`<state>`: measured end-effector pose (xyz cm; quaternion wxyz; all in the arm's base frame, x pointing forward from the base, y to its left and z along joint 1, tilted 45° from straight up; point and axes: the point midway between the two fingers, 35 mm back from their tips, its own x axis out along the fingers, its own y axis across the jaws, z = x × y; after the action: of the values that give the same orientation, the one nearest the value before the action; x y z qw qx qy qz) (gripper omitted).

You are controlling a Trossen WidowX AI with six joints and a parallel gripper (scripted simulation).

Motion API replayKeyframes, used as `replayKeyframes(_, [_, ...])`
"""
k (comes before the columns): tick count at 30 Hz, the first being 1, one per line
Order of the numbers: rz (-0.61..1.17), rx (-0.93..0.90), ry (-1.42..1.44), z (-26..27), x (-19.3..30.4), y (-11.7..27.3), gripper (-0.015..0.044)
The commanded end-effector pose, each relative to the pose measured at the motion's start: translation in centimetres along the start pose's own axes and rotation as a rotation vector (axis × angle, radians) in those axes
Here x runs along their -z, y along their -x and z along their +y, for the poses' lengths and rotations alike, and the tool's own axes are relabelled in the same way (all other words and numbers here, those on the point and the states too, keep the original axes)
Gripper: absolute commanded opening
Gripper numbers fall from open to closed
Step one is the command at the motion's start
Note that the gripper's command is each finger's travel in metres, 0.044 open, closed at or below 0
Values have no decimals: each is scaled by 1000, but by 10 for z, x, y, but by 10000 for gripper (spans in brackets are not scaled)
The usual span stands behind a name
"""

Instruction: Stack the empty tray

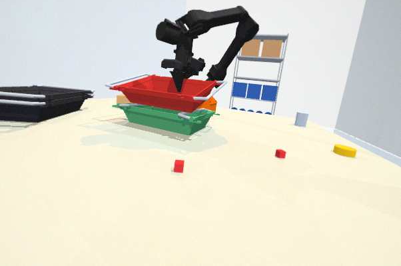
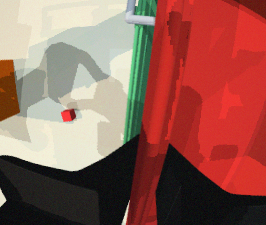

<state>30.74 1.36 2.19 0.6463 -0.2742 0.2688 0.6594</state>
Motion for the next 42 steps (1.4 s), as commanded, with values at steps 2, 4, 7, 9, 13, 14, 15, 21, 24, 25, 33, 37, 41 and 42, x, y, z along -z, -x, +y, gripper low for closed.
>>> replayKeyframes(2, [1, -19, 1, 4, -2, -4, 0])
replayKeyframes(4, [1, -19, 1, 4, -2, -4, 0])
replayKeyframes(7, [1, -19, 1, 4, -2, -4, 0])
replayKeyframes(9, [1, -19, 1, 4, -2, -4, 0])
replayKeyframes(13, [1, -19, 1, 4, -2, -6, 0])
replayKeyframes(14, [1, -19, 1, 5, -2, -7, 0])
replayKeyframes(15, [1, -19, 1, 5, -2, -8, 0])
replayKeyframes(21, [1, -19, 1, 7, -2, -12, 0])
replayKeyframes(24, [1, -19, 1, 7, -2, -12, 0])
replayKeyframes(25, [1, -19, 1, 7, -2, -12, 0])
replayKeyframes(33, [1, -19, 1, 7, -2, -12, 0])
replayKeyframes(37, [1, -19, 1, 7, -2, -12, 0])
replayKeyframes(41, [1, -19, 1, 7, -2, -12, 0])
replayKeyframes(42, [1, -19, 1, 7, -2, -12, 0])
